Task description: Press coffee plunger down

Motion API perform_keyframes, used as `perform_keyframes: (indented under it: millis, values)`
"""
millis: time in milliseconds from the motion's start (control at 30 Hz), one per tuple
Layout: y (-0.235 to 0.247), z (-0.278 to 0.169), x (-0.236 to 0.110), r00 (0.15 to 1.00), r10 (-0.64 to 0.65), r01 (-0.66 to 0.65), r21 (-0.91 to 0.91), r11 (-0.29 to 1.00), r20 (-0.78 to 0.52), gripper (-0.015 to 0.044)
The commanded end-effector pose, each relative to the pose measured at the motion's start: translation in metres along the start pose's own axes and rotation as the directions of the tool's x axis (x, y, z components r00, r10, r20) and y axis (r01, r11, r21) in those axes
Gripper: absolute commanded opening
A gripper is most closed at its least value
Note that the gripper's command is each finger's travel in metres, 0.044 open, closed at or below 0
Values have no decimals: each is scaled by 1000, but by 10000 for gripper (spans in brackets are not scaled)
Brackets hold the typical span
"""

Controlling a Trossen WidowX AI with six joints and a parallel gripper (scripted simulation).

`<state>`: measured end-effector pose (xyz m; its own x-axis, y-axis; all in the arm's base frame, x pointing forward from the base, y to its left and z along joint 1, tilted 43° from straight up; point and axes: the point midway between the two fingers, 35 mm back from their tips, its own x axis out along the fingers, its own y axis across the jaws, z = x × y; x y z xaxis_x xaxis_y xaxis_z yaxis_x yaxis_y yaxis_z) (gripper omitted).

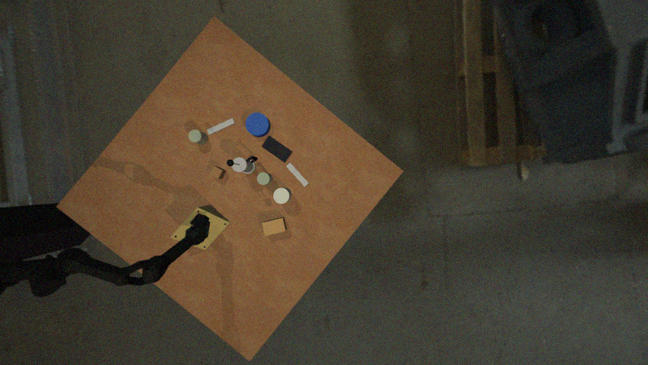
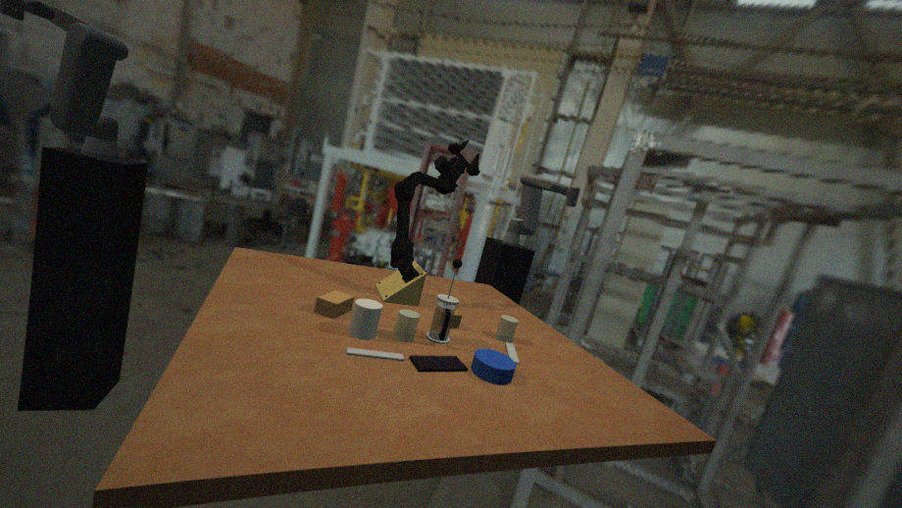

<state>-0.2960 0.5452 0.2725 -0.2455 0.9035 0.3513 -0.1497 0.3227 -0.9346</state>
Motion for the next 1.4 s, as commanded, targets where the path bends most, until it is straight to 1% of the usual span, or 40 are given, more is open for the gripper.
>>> perform_keyframes:
  millis: [0, 33, 100, 267, 400, 533, 633, 767, 967, 1167, 1367]
  values:
    - [1, -1, 0, 1000, 5, -5, 5, 1000, 2, 426]
    - [1, -6, 1, 1000, 14, -14, 11, 1000, -10, 440]
    - [4, -25, 2, 998, 44, -43, 36, 998, -53, 440]
    - [11, -108, -3, 957, 163, -129, 151, 980, -239, 440]
    - [14, -178, -20, 881, 248, -151, 257, 954, -402, 440]
    - [13, -244, -49, 771, 314, -124, 353, 928, -554, 440]
    - [8, -290, -77, 669, 346, -81, 399, 914, -657, 440]
    - [0, -344, -123, 509, 376, 11, 443, 896, -774, 440]
    - [-18, -407, -204, 240, 387, 175, 432, 885, -890, 440]
    - [-43, -449, -295, -50, 349, 337, 314, 888, -936, 440]
    - [-73, -466, -389, -327, 276, 439, 114, 891, -904, 440]
